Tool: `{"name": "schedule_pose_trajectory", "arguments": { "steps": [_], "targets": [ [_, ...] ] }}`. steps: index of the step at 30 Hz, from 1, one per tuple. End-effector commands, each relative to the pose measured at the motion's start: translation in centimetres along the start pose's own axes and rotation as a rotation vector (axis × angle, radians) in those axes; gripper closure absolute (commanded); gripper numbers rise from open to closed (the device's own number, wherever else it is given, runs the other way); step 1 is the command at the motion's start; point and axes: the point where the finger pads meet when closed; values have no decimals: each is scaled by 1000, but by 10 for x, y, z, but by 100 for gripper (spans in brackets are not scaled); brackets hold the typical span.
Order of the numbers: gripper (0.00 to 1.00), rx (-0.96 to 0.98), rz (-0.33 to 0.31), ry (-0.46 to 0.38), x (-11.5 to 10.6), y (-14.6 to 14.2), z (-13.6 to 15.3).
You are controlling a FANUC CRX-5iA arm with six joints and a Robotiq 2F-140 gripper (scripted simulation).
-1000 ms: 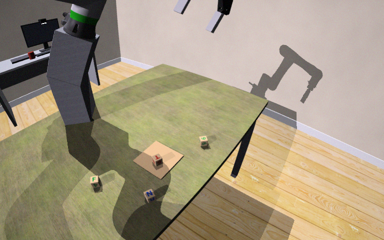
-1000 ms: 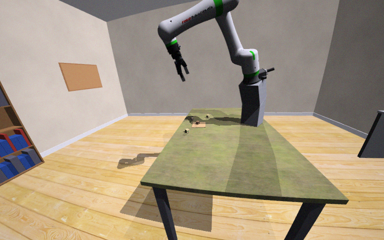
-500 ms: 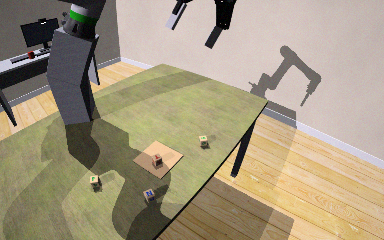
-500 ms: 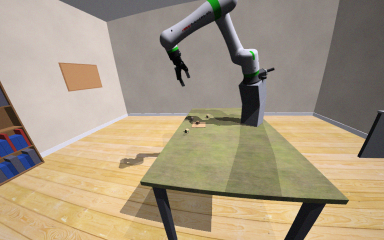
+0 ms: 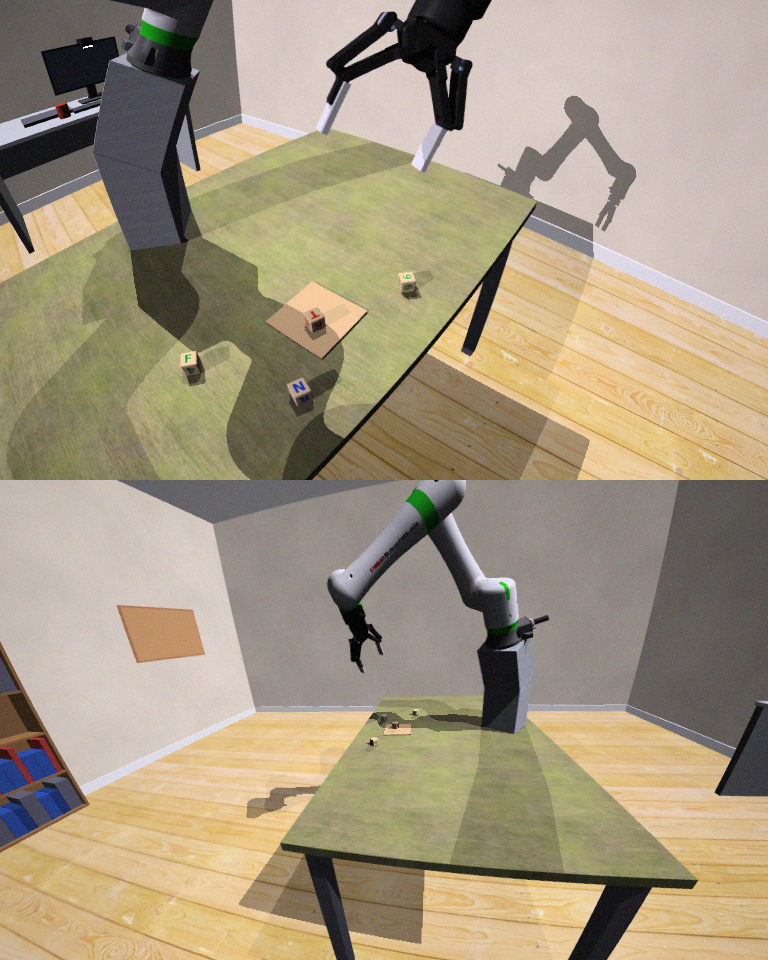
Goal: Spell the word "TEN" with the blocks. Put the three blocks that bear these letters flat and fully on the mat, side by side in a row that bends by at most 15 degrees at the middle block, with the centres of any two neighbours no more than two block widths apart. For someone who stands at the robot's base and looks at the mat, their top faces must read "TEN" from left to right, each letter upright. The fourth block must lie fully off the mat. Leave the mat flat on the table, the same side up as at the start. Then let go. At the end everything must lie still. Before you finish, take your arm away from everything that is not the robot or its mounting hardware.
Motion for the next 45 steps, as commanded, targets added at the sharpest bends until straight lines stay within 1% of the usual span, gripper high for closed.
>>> {"name": "schedule_pose_trajectory", "arguments": {
  "steps": [1,2,3,4,6,7,9,10,12,13,15,16,18,19,23,25,27,28,30,31,33,34,35,36,40,42,43,44,45],
  "targets": [
    [0,130,2,43,35,-8,-7],
    [0,130,2,43,35,-8,-7],
    [0,175,-1,52,47,-11,-9],
    [0,198,-3,57,54,-12,-9],
    [0,198,-3,57,54,-12,-9],
    [0,263,-10,70,72,-16,-10],
    [0,272,-11,72,74,-16,-10],
    [0,324,-19,81,89,-19,-10],
    [0,338,-21,83,93,-20,-10],
    [0,386,-30,90,106,-23,-9],
    [0,401,-32,92,110,-24,-9],
    [0,451,-42,98,124,-27,-8],
    [0,461,-44,99,127,-27,-7],
    [0,515,-57,104,142,-31,-5],
    [0,518,-57,104,143,-31,-5],
    [0,622,-84,107,171,-37,2],
    [0,622,-84,107,171,-37,2],
    [0,669,-97,106,184,-39,6],
    [0,669,-97,106,184,-39,6],
    [0,714,-110,103,195,-42,11],
    [0,714,-110,103,195,-42,11],
    [0,755,-122,99,206,-44,15],
    [0,755,-122,99,206,-44,15],
    [0,794,-134,94,216,-46,20],
    [0,794,-134,94,216,-46,20],
    [0,862,-154,82,233,-50,29],
    [0,862,-154,82,233,-50,29],
    [0,892,-163,76,240,-52,34],
    [0,892,-163,76,240,-52,34]
  ]
}}
Point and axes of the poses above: the point where the finger pads meet when closed, its own x axis out along the fingers, its own y axis across the jaws, z = x × y, and after that the axes turned 9 degrees about -x, right-handed
